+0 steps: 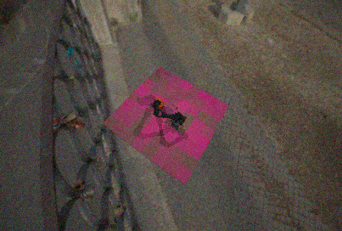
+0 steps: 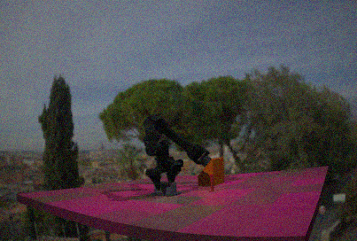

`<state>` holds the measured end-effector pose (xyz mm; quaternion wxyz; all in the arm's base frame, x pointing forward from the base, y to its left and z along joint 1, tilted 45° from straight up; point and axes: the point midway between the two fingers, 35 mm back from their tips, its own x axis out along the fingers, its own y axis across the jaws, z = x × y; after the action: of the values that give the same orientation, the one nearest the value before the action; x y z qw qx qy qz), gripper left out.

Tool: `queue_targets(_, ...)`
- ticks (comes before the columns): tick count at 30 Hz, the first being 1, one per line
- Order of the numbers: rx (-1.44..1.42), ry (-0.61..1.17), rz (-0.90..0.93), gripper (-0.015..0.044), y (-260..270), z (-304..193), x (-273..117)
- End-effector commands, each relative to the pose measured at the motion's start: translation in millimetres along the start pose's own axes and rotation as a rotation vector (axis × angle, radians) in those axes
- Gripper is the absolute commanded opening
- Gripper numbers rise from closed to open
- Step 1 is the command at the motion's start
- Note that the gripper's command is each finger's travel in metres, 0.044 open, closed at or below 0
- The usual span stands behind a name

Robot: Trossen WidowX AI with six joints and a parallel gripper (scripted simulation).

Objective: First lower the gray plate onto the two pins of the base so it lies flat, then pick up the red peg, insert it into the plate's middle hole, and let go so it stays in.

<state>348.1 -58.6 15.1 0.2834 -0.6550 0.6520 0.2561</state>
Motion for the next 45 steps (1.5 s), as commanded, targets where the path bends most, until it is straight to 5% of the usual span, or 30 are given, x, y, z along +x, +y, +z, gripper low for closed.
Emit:
queue_targets(1,0.006,-0.01,-0.012,0.044,-7.2,3.5,-37.2)
queue_targets(6,0.003,-0.004,-0.004,0.044,-1.9,1.9,-113.4)
queue_targets(16,0.055,-0.006,-0.005,0.044,-4.2,9.6,-116.9)
queue_targets(45,2.196,-0.015,0.026,0.044,98.9,163.9,-122.9)
